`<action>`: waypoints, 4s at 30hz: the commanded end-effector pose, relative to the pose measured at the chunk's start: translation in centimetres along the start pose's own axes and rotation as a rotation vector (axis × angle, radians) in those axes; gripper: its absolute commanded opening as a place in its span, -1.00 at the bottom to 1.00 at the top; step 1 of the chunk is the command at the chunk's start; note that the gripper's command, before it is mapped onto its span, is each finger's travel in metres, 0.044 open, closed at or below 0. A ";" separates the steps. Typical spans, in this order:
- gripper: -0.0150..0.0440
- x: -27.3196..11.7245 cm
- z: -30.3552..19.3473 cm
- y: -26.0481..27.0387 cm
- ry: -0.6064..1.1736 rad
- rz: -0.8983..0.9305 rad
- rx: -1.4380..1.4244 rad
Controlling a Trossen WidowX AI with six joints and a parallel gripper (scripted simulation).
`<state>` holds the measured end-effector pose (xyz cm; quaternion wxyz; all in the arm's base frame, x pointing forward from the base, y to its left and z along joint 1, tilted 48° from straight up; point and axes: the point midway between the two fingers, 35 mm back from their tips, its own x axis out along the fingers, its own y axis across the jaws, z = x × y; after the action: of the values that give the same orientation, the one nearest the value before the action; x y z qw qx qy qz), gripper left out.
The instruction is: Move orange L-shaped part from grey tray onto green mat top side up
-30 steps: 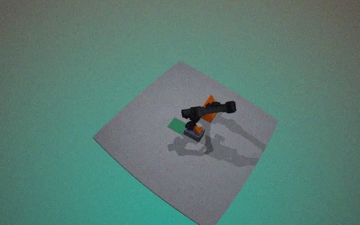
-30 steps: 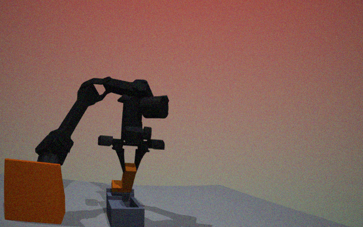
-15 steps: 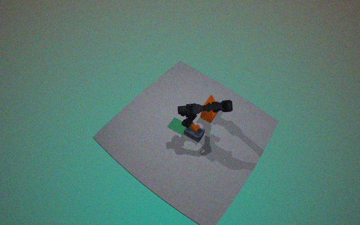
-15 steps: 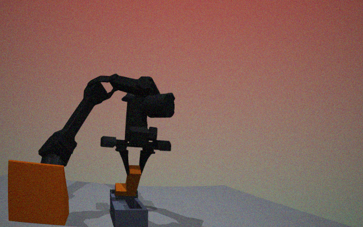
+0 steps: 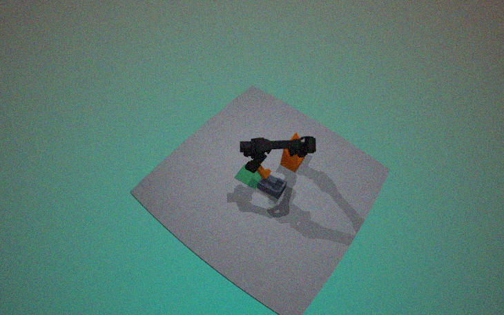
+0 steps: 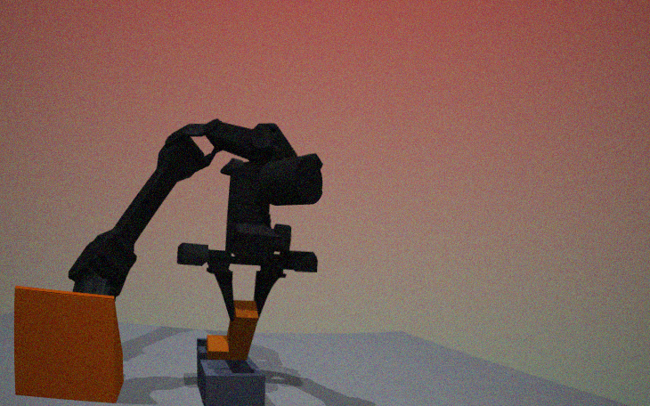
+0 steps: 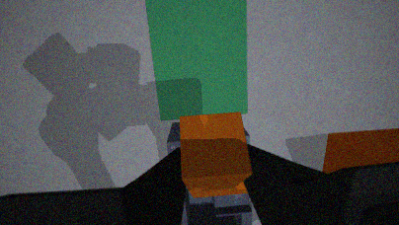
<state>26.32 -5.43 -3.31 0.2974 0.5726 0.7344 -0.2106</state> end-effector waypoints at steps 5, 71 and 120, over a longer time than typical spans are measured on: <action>-0.49 -0.2 3.2 -0.2 -0.010 0.000 -0.006; -0.49 7.9 7.2 -0.4 -0.010 0.002 -0.008; 0.86 -0.4 7.4 -0.3 -0.022 0.018 -0.005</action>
<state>27.66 -10.67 -8.41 0.3112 0.5759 0.7258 -0.2116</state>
